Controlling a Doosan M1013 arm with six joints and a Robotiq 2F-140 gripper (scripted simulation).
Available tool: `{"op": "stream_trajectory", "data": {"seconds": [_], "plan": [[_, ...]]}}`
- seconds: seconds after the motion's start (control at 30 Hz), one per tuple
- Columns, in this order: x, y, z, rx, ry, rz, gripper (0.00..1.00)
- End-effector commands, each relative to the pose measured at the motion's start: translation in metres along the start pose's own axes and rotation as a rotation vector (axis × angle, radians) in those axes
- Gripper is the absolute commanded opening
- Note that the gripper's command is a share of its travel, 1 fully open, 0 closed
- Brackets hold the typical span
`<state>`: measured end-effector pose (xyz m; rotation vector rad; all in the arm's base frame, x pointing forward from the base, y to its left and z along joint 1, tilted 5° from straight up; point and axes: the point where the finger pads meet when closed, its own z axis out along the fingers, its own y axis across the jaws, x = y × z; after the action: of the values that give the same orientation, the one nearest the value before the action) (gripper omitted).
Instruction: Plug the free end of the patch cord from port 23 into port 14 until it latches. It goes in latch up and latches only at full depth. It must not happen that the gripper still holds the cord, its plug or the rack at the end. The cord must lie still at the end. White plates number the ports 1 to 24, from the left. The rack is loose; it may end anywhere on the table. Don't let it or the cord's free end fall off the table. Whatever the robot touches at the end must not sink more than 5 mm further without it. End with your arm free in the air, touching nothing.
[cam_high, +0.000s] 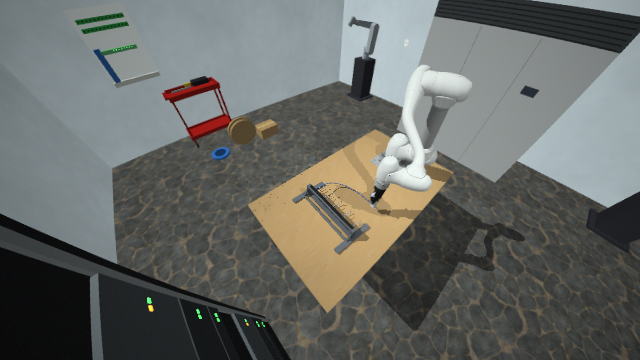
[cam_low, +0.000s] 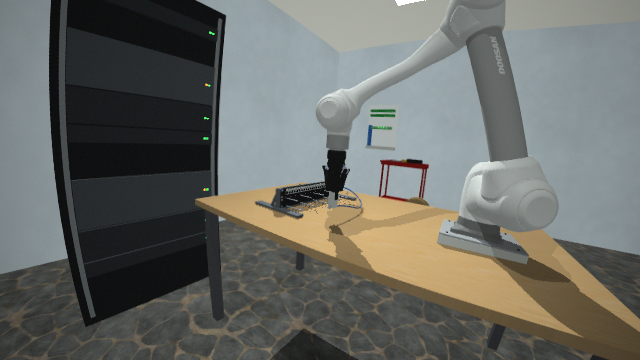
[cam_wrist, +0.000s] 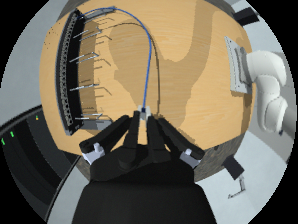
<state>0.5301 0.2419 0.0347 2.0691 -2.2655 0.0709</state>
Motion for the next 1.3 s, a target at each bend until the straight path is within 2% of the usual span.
{"op": "stream_trajectory", "data": {"seconds": [0.0,0.23,0.7,0.77,1.27], "plan": [[0.006,-0.005,-0.003,-0.004,-0.002,0.052,0.00],[0.017,-0.016,-0.006,-0.005,-0.001,0.137,0.00],[0.063,-0.063,-0.017,-0.008,0.000,0.498,0.00],[0.063,-0.063,-0.017,-0.008,0.000,0.498,0.00],[0.122,-0.122,-0.032,-0.012,0.001,0.962,0.00]]}}
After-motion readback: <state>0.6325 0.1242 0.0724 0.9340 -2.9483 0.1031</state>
